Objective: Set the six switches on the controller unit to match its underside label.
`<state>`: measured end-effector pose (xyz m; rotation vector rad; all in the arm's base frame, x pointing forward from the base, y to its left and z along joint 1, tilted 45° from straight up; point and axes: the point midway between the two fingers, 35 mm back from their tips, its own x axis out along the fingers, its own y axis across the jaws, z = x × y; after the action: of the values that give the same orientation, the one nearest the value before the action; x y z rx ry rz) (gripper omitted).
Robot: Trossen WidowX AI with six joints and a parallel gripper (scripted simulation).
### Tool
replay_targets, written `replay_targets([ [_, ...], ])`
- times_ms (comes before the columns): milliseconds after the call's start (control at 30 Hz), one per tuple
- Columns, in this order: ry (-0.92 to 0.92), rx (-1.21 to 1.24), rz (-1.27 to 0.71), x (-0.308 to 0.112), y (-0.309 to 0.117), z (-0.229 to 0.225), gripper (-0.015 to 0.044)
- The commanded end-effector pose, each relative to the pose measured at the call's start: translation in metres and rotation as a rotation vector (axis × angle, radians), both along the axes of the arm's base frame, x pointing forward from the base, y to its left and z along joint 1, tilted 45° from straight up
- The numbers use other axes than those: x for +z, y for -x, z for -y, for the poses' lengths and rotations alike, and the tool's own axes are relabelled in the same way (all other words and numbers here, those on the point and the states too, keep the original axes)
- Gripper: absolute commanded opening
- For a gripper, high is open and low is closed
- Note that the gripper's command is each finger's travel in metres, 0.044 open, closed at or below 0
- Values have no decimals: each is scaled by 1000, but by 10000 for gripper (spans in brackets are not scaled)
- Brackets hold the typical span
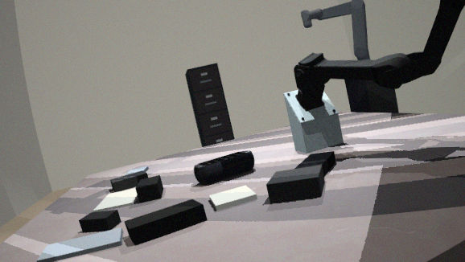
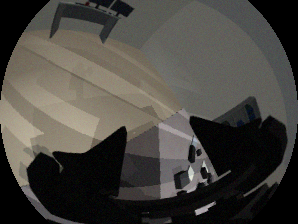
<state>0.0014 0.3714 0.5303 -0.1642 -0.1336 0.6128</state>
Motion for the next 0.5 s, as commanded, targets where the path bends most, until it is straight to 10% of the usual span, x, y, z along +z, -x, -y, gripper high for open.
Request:
replay_targets([
  [0,0,0,0,0,0,0,374],
  [467,-180,198,104,81,6,87,6],
])
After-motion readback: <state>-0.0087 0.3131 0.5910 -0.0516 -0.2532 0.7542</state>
